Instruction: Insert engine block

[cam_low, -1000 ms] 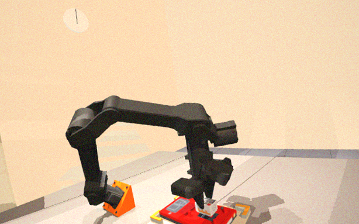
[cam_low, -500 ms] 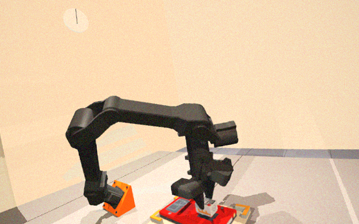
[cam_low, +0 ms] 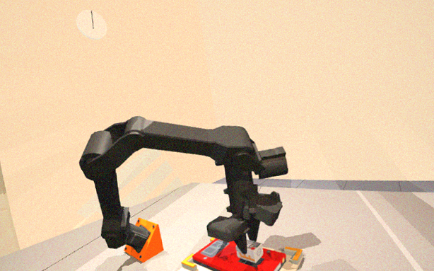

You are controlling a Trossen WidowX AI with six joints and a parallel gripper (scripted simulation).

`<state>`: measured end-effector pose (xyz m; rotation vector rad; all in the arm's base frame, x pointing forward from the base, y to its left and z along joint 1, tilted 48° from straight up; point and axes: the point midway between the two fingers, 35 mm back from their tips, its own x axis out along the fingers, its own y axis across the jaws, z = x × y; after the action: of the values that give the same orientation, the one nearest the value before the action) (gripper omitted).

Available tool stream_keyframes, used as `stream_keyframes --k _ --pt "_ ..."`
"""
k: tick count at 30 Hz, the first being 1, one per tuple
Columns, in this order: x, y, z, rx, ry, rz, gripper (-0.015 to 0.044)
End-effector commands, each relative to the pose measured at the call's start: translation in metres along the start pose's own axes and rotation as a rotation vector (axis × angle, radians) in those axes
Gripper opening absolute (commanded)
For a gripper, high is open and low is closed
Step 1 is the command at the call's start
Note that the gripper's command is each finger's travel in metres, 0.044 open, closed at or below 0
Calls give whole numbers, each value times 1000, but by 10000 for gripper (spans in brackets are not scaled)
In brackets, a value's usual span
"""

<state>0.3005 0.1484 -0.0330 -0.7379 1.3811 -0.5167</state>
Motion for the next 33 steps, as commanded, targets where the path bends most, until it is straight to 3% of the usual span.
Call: stream_keyframes --k 1,33 --pt "1 0 0 -6 -3 -2 159" --pt "4 0 0 -5 -3 -2 159"
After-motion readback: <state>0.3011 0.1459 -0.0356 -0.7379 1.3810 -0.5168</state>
